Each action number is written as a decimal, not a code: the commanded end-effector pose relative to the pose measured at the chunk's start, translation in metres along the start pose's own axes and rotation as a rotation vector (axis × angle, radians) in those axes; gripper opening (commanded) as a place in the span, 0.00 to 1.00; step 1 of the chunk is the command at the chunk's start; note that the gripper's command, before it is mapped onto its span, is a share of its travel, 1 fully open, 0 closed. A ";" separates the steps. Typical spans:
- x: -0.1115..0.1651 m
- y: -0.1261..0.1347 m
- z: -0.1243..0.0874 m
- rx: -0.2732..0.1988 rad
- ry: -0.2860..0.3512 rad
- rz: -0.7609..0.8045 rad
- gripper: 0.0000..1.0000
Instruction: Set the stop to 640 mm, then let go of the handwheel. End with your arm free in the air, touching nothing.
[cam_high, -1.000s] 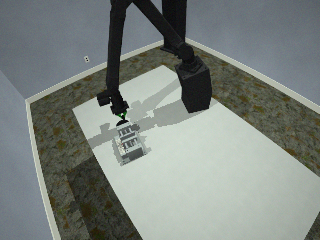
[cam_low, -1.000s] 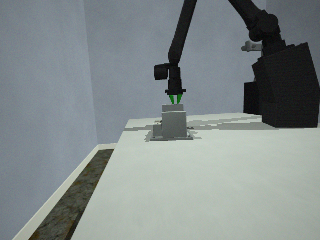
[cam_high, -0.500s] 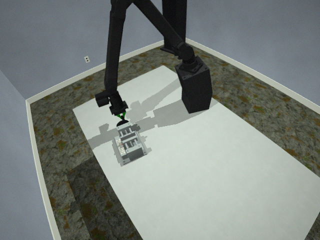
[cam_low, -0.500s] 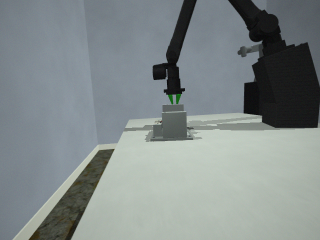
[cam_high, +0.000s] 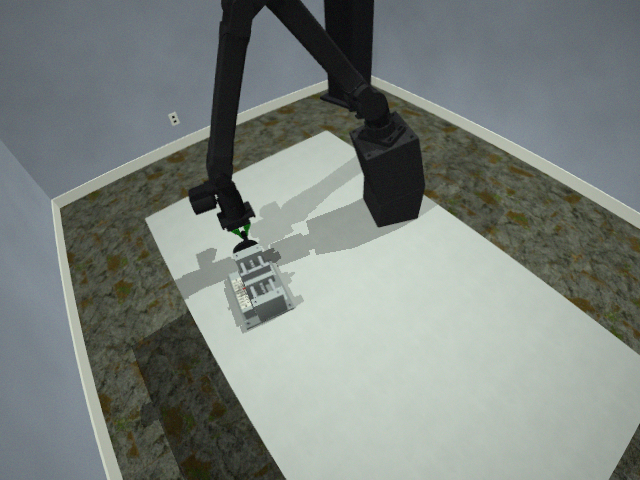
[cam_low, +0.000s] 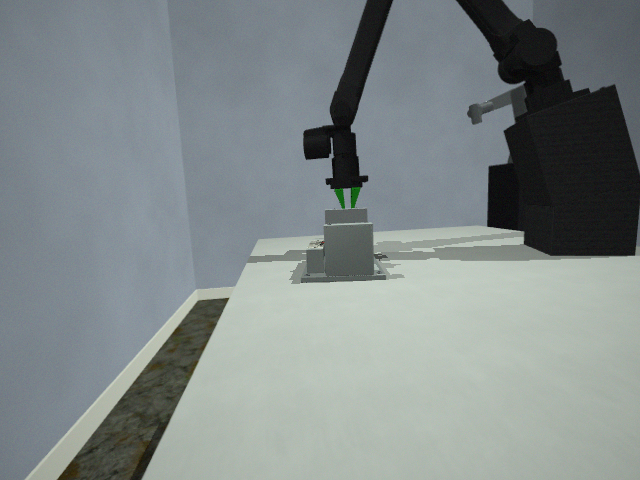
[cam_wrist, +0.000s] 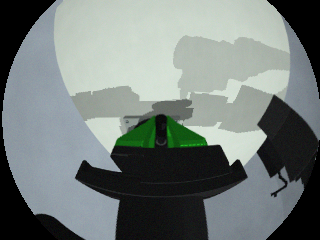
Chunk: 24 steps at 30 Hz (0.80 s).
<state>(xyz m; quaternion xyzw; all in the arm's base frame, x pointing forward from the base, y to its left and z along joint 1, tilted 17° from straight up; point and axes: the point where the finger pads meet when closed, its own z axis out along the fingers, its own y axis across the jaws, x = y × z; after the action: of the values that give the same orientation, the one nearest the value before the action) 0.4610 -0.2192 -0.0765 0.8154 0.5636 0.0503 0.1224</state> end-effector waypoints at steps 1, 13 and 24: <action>0.000 0.041 -0.030 -0.078 -0.010 0.008 0.06; 0.001 0.054 -0.034 -0.080 -0.008 0.006 0.06; 0.003 0.063 -0.028 -0.070 -0.006 0.004 0.06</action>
<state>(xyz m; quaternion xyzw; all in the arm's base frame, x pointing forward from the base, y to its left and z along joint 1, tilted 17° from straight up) 0.4671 -0.2214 -0.0727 0.8172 0.5646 0.0405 0.1084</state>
